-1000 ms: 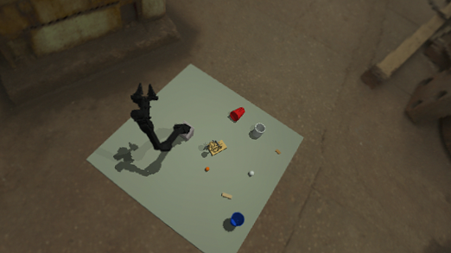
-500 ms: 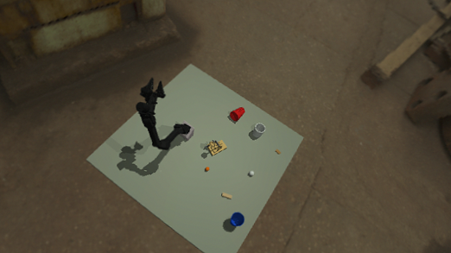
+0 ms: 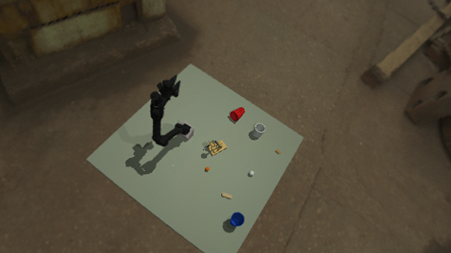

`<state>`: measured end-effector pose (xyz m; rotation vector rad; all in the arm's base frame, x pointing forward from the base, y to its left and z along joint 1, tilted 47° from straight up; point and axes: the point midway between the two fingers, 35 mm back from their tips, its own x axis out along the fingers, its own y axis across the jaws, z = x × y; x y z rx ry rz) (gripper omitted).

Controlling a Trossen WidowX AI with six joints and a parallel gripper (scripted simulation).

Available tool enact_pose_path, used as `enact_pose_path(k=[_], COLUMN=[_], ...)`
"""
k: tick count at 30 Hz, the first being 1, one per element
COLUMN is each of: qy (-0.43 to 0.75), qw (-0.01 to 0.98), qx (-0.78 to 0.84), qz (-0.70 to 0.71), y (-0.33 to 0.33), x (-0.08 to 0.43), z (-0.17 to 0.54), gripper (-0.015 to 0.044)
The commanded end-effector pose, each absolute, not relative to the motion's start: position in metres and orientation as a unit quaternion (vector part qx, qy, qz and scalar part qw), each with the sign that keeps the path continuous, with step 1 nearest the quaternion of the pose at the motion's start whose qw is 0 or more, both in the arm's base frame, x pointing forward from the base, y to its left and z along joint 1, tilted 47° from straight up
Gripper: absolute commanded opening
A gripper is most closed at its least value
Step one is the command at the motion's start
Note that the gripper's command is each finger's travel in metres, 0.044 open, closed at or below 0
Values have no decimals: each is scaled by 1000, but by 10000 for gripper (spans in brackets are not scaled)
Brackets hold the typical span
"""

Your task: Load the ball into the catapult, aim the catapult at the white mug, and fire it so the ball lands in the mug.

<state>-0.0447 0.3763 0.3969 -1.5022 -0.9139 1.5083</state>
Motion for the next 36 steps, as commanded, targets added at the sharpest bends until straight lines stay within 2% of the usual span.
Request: enact_pose_path(k=[1,18,36], qy=[-291,-44,240], qw=[419,470,493], qx=[-624,-689,-705], qz=[592,549,450], y=[388,385,321], x=[-12,98,208], z=[368,271,166], gripper=[440,440,440])
